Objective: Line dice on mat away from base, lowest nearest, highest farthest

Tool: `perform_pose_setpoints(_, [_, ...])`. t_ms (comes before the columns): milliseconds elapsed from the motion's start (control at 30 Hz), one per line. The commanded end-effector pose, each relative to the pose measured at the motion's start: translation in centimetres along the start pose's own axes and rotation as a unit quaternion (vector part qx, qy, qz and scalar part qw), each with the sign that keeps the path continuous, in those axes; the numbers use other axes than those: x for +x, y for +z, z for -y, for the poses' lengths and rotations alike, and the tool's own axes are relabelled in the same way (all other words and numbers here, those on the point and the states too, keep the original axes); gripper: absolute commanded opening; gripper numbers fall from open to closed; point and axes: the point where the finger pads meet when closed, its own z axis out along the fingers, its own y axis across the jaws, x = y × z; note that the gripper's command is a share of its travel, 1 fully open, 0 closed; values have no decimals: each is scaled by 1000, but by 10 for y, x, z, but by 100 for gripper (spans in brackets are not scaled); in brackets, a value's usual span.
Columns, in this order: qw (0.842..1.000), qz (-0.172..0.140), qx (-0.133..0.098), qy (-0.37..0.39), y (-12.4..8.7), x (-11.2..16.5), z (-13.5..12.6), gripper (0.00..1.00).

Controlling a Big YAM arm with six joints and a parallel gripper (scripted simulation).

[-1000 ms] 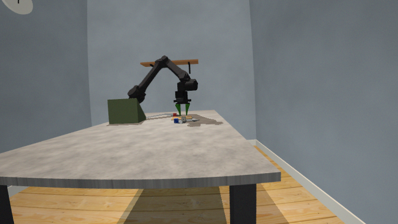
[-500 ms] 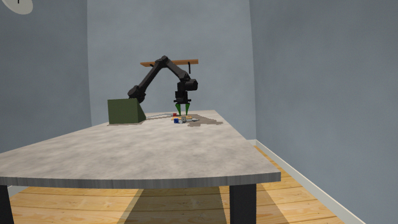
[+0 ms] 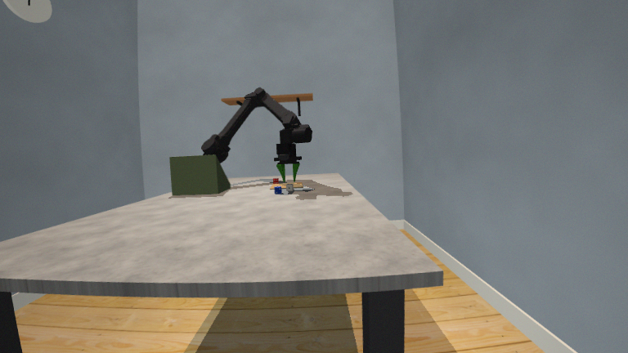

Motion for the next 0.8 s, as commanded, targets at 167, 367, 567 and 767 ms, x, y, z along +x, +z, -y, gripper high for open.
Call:
perform_pose_setpoints(167, [1000,3,-9,-2,-3,-1,-8,39])
perform_pose_setpoints(367, [1000,3,-9,-2,-2,-1,-8,39])
perform_pose_setpoints(567, [1000,1,-1,0,7,0,-3,39])
perform_pose_setpoints(767, [1000,1,0,-1,17,0,-4,39])
